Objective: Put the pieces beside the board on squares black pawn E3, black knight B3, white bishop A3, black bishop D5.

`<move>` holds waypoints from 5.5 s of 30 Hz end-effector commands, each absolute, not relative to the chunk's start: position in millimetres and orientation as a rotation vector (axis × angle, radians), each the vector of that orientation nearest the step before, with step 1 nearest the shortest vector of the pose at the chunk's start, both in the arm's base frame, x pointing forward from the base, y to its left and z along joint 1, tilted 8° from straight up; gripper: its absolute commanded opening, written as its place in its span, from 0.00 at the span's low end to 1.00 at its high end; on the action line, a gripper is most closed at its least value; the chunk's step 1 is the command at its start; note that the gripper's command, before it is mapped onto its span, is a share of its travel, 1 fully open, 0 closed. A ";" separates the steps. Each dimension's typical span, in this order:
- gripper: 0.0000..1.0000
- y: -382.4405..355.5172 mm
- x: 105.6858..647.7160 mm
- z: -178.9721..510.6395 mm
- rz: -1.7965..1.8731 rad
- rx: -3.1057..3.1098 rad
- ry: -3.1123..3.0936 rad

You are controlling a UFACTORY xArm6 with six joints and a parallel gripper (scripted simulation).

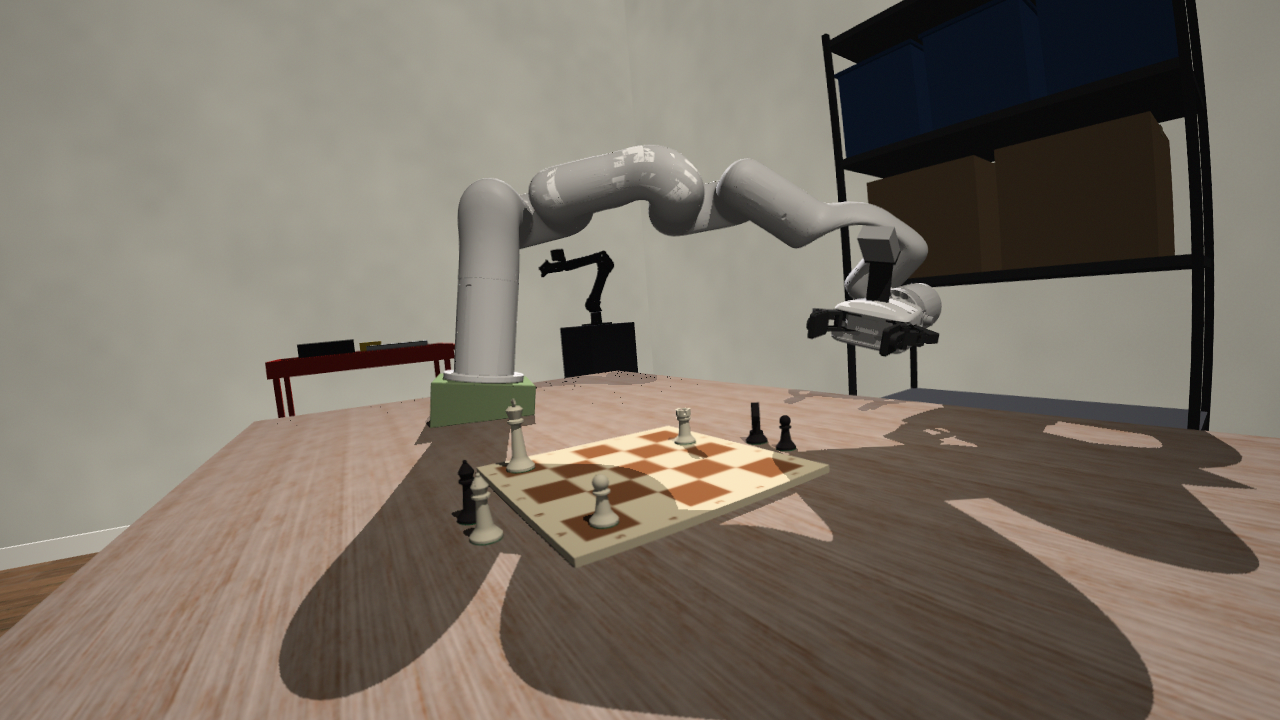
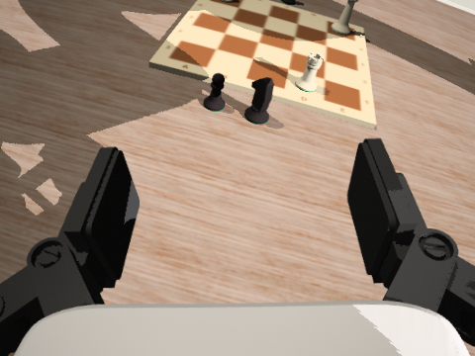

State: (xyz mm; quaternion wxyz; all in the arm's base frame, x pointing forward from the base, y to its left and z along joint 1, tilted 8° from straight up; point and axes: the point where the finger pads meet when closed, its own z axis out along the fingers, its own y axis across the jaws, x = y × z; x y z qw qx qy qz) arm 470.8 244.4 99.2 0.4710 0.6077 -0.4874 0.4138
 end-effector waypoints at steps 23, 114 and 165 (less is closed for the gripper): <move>1.00 247.7 471.1 100.7 1.022 1.481 -1.197; 1.00 126.5 477.1 114.2 0.288 0.912 -2.683; 1.00 68.0 485.1 138.2 -0.206 -0.154 -3.179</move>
